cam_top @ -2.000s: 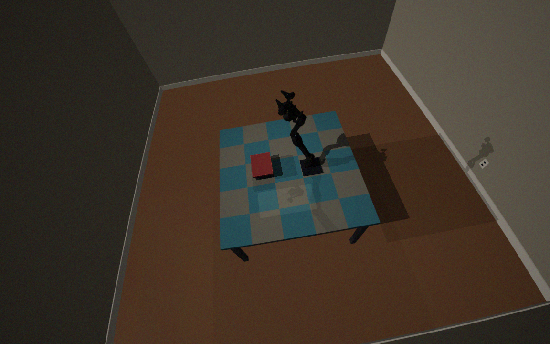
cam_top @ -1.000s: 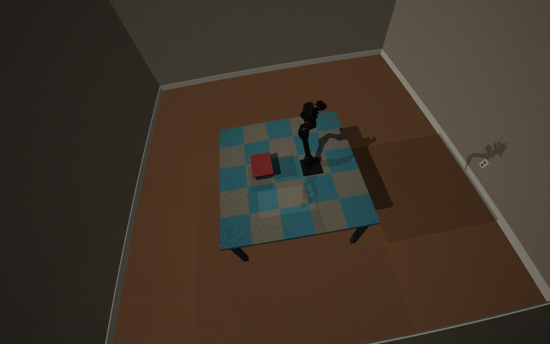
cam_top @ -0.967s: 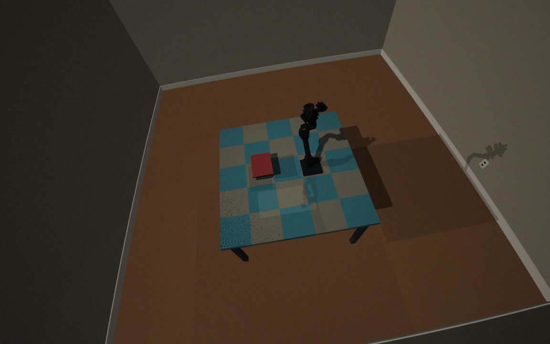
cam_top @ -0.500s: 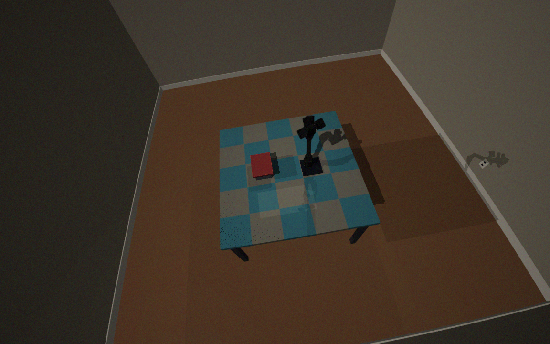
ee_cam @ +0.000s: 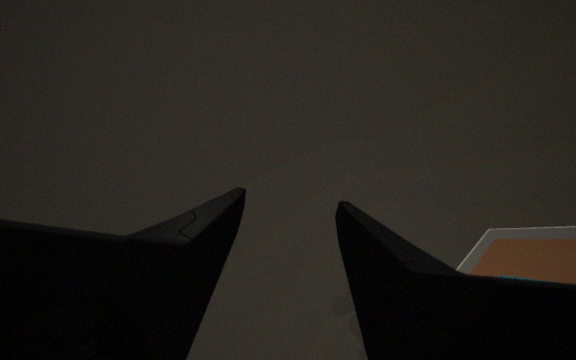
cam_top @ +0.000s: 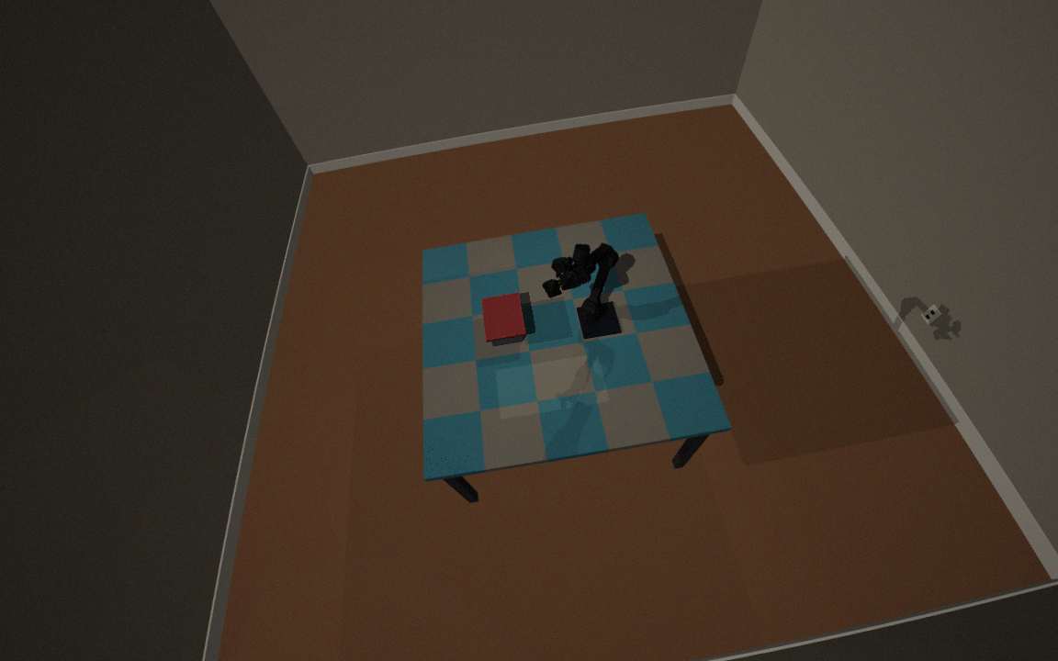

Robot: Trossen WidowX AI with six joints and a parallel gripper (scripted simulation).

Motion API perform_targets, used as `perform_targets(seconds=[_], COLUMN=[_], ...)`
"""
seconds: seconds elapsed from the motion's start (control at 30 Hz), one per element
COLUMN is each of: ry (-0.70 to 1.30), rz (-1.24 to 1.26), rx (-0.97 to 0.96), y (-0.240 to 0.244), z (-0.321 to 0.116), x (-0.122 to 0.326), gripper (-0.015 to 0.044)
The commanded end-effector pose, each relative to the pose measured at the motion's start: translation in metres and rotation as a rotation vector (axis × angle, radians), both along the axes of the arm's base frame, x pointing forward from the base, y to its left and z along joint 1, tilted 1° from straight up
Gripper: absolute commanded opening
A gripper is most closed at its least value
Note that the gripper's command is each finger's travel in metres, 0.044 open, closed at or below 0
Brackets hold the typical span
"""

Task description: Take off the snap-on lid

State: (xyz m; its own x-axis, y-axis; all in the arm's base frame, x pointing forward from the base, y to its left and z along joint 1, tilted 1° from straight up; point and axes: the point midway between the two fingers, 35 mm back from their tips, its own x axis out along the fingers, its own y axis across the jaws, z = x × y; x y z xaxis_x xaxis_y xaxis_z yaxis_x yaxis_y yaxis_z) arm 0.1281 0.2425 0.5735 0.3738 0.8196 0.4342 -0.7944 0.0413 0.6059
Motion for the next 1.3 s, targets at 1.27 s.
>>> perform_targets(seconds=[1.27], ry=[1.428], rz=[-0.875], rx=[0.023], y=[-0.227], z=[-0.356], x=[0.148], gripper=[0.0235])
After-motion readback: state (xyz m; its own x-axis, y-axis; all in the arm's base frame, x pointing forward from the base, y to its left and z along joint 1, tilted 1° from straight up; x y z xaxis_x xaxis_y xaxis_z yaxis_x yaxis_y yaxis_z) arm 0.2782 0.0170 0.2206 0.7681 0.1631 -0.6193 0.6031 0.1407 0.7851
